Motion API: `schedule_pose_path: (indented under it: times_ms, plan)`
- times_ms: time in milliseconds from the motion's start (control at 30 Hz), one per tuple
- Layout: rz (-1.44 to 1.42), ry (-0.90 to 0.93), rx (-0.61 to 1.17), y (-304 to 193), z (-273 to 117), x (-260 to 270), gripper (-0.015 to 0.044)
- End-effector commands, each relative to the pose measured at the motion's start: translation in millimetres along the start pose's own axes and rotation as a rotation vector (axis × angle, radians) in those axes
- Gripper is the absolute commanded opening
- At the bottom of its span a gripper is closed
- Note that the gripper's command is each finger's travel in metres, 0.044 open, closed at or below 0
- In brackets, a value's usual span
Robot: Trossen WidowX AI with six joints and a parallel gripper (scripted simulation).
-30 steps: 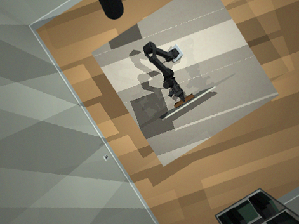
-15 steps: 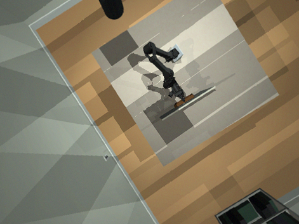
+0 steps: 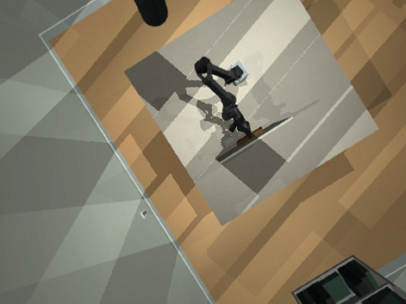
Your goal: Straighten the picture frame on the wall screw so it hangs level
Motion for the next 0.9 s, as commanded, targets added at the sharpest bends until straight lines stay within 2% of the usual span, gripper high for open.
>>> schedule_pose_path:
  times_ms: [0,867]
  plan:
    - [-0.005,0.008,0.006,-1.6,0.0,0.7,0.0000]
    - [-0.005,0.008,0.006,-6.6,0.0,-0.4,0.0000]
Point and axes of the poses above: the point midway between the two fingers, 35 mm back from their tips, its own z axis out along the fingers, its own x axis across the jaws, y = z × x, the point moved 10 cm from there along -z, back along the fingers, and after that the axes turned 13 degrees about z, right-handed, at the moved point
